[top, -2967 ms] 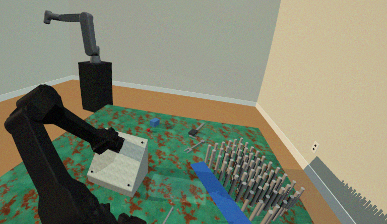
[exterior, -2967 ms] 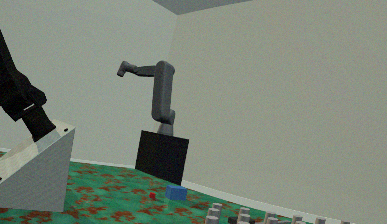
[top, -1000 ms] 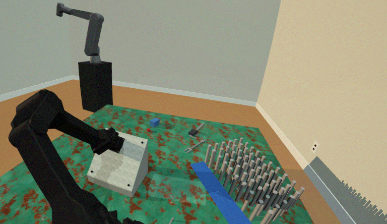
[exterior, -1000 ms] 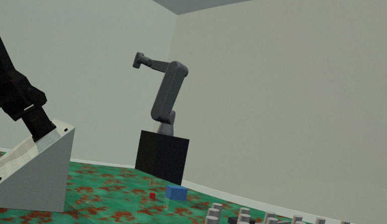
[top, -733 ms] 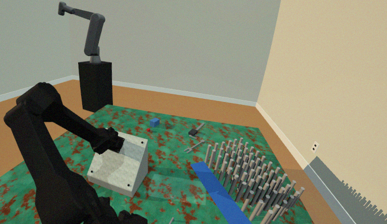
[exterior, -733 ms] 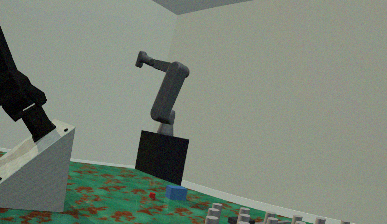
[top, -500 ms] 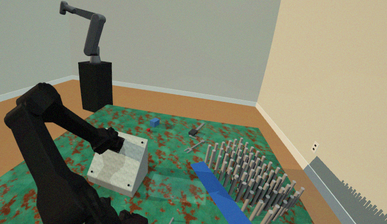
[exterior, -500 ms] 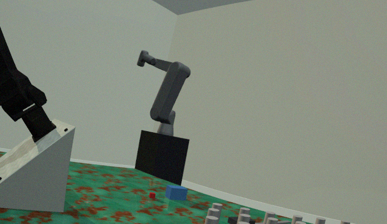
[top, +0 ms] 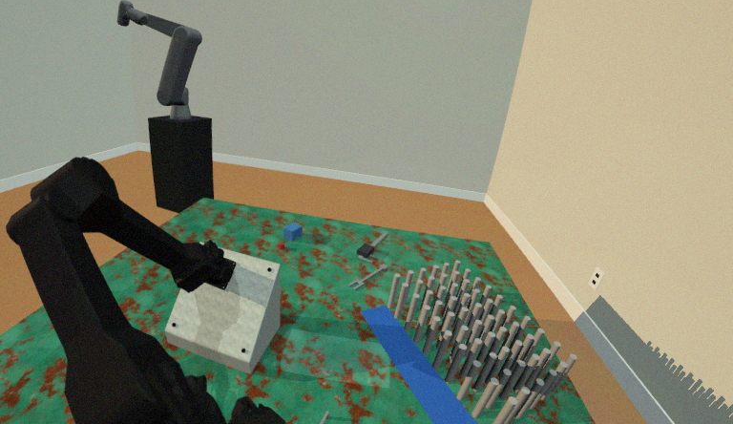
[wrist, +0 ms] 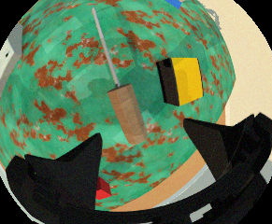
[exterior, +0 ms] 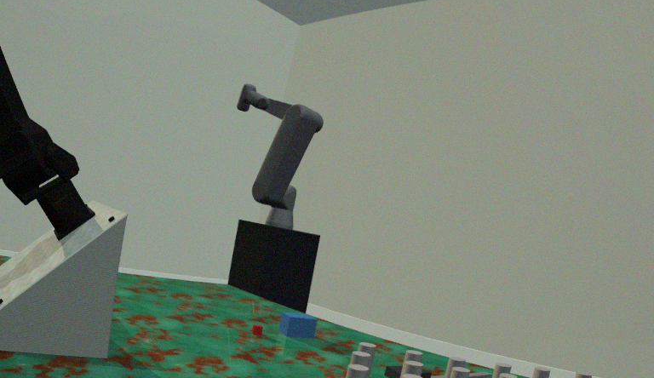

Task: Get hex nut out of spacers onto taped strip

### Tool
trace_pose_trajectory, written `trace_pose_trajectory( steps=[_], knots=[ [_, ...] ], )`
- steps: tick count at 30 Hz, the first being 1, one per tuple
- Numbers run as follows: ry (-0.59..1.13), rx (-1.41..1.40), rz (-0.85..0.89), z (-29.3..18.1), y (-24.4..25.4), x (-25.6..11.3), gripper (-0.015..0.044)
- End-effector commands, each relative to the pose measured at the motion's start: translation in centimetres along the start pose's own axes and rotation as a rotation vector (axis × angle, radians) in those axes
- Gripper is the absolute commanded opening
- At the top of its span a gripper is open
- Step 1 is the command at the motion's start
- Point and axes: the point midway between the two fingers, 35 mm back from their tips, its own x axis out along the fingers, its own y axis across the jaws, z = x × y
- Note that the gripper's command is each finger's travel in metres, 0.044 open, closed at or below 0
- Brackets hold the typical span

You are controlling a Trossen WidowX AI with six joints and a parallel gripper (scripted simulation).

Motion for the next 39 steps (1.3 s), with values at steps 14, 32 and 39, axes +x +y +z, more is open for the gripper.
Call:
trace_pose_trajectory(
  steps=[14, 32, 39],
  knots=[
    [-0.148, 1.557, 0.196, -0.9, -0.6, 0.2, 0.0440],
    [0.007, 2.888, 0.611, -1.5, -0.6, -0.3, 0.0440],
    [0.007, 2.888, 0.611, -1.5, -0.6, -0.3, 0.0440]
  ],
)
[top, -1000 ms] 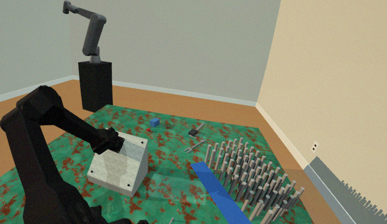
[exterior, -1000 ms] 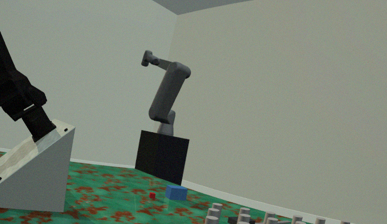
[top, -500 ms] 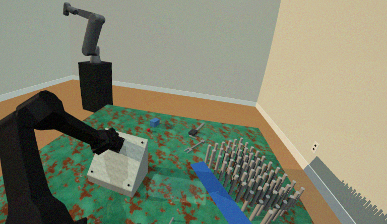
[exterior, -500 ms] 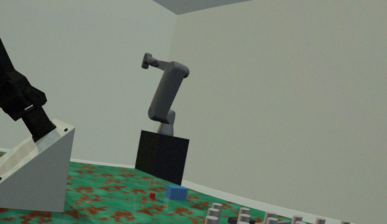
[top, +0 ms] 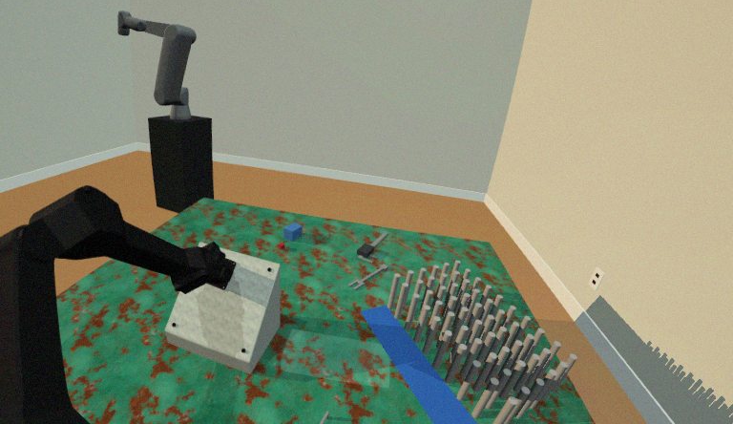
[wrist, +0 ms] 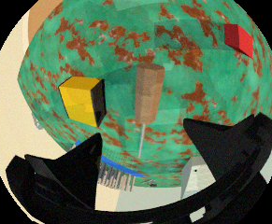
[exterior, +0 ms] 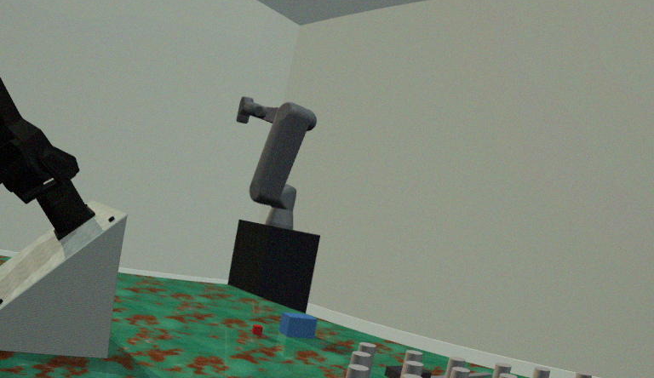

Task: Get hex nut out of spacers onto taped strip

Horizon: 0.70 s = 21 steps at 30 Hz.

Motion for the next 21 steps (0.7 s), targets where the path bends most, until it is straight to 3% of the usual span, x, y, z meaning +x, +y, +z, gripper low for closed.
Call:
trace_pose_trajectory(
  steps=[1, 5, 11, 21],
  knots=[
    [0.022, 0.123, 0.014, 0.19, 0.31, -0.03, 0.0440],
    [0.022, 0.123, 0.014, 0.19, 0.31, -0.03, 0.0440],
    [0.022, 0.123, 0.014, 0.19, 0.31, -0.03, 0.0282],
    [0.022, 0.123, 0.014, 0.34, 0.23, 0.33, 0.0280]
  ],
)
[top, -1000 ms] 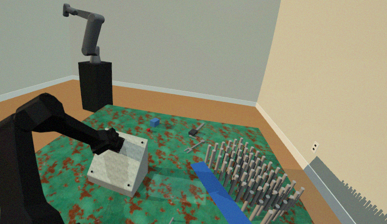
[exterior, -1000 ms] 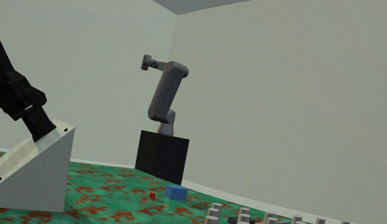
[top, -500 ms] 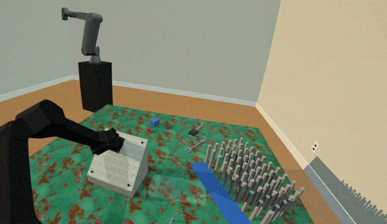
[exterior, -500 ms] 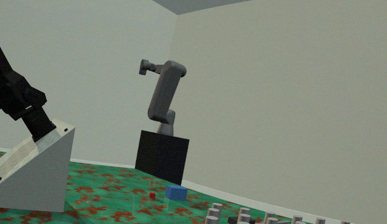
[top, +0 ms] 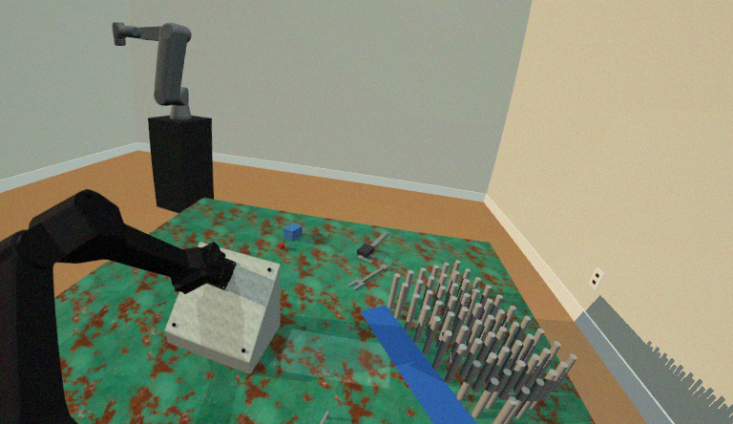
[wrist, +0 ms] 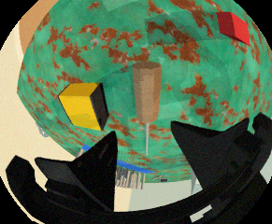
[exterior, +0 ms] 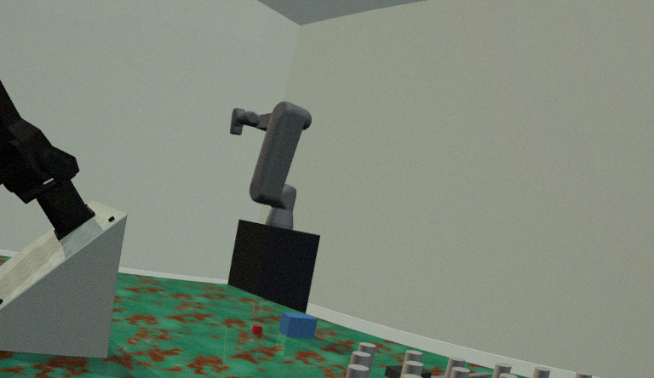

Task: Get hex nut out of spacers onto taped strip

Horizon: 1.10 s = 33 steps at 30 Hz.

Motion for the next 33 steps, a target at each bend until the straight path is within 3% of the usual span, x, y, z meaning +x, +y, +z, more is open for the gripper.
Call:
trace_pose_trajectory(
  steps=[1, 33],
  knots=[
    [0.003, 0.003, 0.006, 0.2, 0.1, 0.4, 0.0280],
    [0.001, 0.002, 0.004, 2.1, -1.4, 5.0, 0.0280]
  ],
)
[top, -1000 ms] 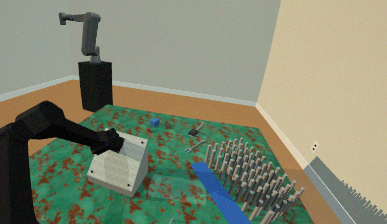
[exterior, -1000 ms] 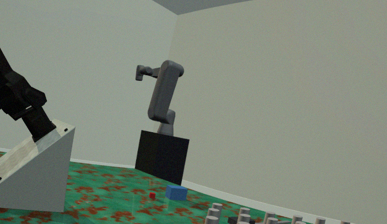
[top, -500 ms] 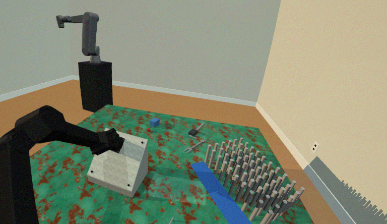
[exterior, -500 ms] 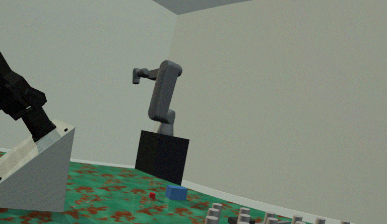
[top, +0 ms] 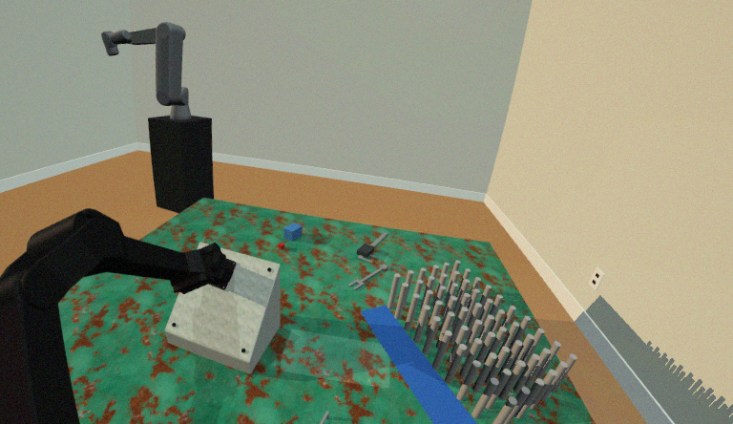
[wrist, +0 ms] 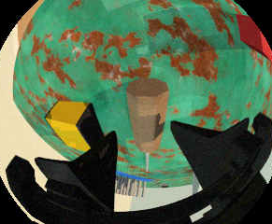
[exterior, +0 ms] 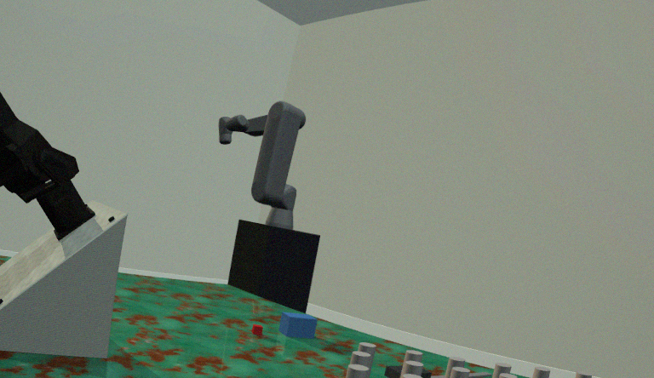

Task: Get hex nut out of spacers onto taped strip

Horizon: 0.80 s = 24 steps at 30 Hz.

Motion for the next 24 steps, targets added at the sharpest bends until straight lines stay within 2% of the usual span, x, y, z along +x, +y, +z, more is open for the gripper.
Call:
trace_pose_trajectory(
  steps=[1, 9, 12, 20, 24],
  knots=[
    [0.015, -0.004, -0.003, -0.1, -0.3, 0.9, 0.0280],
    [0.014, -0.004, -0.004, 0.2, -0.7, 1.8, 0.0280],
    [0.014, -0.004, -0.004, 0.2, -0.7, 1.8, 0.0201],
    [0.014, -0.004, -0.004, 0.2, -0.7, 1.8, 0.0148],
    [0.015, -0.003, -0.004, -0.4, 0.4, 0.0, 0.0043]
  ],
)
